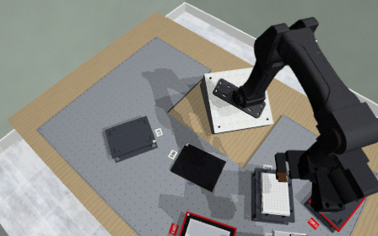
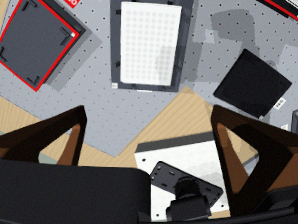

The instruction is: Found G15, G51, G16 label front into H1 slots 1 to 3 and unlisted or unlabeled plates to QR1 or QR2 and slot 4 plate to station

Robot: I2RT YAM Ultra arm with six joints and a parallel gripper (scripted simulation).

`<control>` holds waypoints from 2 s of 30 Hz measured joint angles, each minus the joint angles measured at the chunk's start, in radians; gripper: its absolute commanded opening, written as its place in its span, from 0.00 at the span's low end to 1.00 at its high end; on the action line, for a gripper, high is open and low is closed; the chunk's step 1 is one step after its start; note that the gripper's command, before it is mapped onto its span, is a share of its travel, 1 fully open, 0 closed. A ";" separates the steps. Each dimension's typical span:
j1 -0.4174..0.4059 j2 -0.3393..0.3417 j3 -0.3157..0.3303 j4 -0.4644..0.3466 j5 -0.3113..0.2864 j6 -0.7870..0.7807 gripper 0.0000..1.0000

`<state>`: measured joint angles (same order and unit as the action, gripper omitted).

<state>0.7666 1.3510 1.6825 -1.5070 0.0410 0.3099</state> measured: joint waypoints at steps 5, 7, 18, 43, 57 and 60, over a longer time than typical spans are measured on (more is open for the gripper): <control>-0.002 -0.008 -0.041 0.024 -0.001 0.054 1.00; -0.003 -0.010 -0.073 0.042 -0.002 0.064 1.00; -0.009 -0.013 -0.216 0.165 -0.004 0.073 1.00; -0.018 0.017 -0.412 0.415 -0.007 0.065 1.00; -0.018 0.017 -0.412 0.428 -0.007 0.065 1.00; -0.018 0.017 -0.412 0.428 -0.007 0.065 1.00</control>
<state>0.7490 1.3678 1.2709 -1.0790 0.0338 0.3752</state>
